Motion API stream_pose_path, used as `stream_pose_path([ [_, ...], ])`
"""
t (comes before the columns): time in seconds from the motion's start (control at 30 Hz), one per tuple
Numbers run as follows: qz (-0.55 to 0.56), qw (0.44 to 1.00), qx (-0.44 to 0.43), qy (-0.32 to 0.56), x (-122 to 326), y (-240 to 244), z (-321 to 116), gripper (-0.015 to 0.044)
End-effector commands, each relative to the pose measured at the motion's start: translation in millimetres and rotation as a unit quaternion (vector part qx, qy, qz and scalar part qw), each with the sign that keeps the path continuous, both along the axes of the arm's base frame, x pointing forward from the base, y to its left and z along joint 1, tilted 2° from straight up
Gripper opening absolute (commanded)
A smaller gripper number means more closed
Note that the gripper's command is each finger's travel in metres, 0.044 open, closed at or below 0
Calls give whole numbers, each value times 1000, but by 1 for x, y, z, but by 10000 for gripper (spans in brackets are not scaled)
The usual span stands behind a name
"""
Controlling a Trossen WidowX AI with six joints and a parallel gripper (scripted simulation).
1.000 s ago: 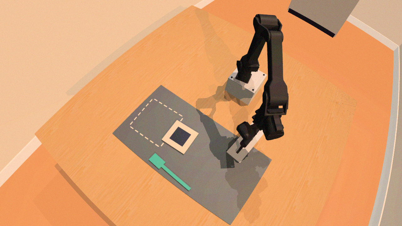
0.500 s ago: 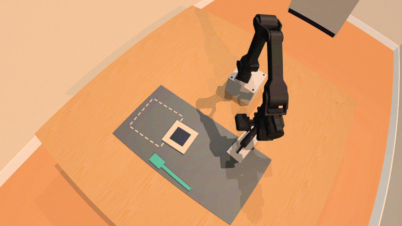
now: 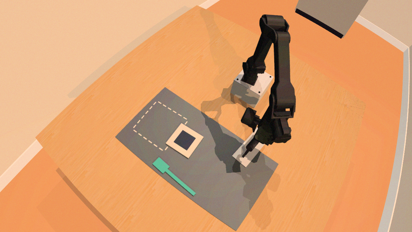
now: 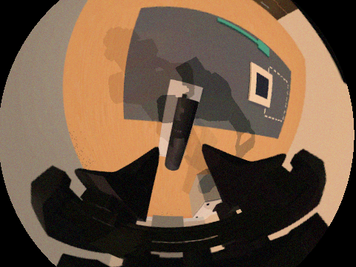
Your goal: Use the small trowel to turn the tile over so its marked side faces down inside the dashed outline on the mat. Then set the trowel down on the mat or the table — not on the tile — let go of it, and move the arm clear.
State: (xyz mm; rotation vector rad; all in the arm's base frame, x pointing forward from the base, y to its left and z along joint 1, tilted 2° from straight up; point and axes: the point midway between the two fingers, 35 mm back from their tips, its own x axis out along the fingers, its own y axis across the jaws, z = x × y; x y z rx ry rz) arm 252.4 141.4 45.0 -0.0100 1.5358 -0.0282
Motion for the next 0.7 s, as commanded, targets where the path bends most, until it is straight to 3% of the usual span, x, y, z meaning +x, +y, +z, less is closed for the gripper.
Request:
stream_pose_path([
  [0.0,-70,998,1,-2,0,0,0,270],
  [0.13,-127,992,4,-3,0,0,0,270],
  [0.67,-130,991,3,-3,1,0,-15,270],
])
